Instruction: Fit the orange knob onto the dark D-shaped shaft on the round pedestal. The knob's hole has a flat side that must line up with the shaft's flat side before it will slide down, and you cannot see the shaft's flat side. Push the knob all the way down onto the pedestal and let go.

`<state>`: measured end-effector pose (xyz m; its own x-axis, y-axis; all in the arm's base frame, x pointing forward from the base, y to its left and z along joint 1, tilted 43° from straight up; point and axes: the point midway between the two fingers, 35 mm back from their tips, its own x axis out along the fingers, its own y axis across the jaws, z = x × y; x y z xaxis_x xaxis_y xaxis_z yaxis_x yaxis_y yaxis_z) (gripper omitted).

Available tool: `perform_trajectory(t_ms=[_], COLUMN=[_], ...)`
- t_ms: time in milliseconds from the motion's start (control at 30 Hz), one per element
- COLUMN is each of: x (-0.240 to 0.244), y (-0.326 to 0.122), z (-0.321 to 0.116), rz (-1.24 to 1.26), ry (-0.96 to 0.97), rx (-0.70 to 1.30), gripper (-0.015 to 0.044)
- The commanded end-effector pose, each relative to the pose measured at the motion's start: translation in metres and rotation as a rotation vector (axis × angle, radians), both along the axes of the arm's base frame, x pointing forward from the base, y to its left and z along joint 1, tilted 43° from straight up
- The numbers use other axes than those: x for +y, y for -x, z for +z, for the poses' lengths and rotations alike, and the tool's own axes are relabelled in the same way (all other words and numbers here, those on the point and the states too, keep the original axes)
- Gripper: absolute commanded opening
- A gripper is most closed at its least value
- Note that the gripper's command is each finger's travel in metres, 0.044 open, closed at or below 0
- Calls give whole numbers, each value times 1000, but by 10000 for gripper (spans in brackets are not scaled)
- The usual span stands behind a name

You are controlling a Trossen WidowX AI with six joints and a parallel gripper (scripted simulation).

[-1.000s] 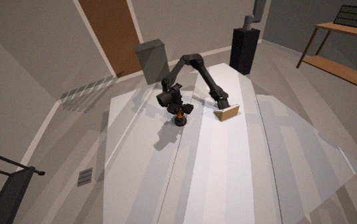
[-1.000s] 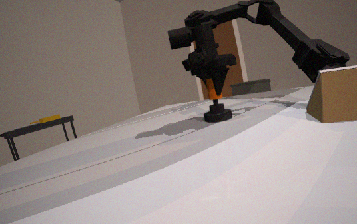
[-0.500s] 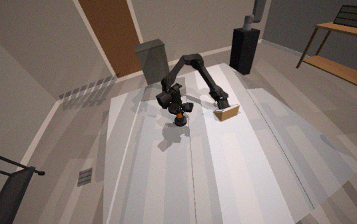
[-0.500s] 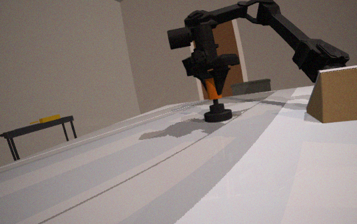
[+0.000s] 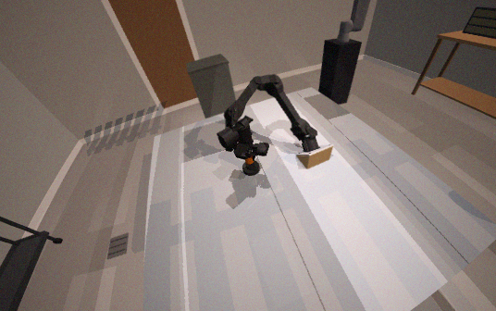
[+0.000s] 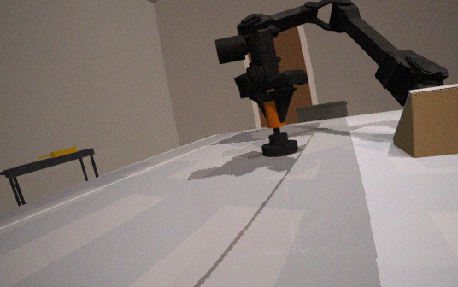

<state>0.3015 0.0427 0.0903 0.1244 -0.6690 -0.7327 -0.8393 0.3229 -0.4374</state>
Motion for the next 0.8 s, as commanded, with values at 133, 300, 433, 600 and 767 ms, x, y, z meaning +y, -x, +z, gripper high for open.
perform_trajectory(t_ms=[133, 300, 433, 600, 767], x=[1, 3, 3, 1, 1], y=[0, -1, -1, -1, 0], z=[1, 3, 2, 1, 0], rz=[2, 21, 125, 156, 156], ry=[0, 3, 21, 26, 26], rx=[0, 17, 112, 140, 140], gripper=[0, 0, 0, 0, 0])
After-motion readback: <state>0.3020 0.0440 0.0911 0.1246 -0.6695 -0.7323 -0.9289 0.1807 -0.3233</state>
